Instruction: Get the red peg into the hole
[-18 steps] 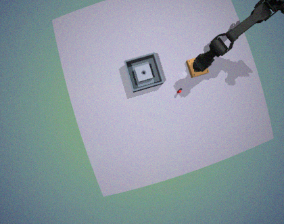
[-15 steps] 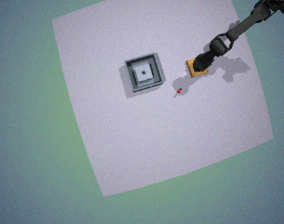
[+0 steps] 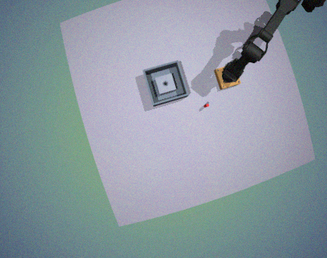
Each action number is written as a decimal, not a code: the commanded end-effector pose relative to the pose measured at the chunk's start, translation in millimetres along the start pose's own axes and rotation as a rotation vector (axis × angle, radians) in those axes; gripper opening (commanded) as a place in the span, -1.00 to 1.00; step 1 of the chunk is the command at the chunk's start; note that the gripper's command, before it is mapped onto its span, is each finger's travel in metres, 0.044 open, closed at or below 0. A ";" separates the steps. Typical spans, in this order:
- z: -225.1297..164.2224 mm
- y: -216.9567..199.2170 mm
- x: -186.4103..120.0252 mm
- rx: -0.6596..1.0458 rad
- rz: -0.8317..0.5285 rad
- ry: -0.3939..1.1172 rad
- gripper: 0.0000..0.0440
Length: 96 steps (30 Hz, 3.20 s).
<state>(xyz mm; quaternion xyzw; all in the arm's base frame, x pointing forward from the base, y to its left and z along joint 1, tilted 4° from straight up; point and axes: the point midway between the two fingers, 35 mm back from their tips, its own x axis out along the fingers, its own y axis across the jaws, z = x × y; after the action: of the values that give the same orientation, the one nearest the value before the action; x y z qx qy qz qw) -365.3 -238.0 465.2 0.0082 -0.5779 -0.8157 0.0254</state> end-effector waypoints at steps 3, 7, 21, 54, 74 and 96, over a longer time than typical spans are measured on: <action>-63.5 -19.3 -28.6 -0.141 -0.049 0.155 1.00; -101.3 -30.5 -54.9 -0.235 -0.065 0.258 1.00; -200.8 -71.6 -176.8 -0.575 -0.044 0.610 1.00; -186.2 -176.7 -511.5 -1.302 0.429 1.364 1.00; -35.2 -258.1 -630.5 -1.667 0.895 1.758 1.00; 139.5 -356.0 -605.3 -2.127 1.212 1.974 1.00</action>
<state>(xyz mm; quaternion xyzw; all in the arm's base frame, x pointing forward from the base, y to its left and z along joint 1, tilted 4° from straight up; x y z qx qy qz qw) 235.7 21.5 171.6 0.2789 0.5410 -0.3896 0.6912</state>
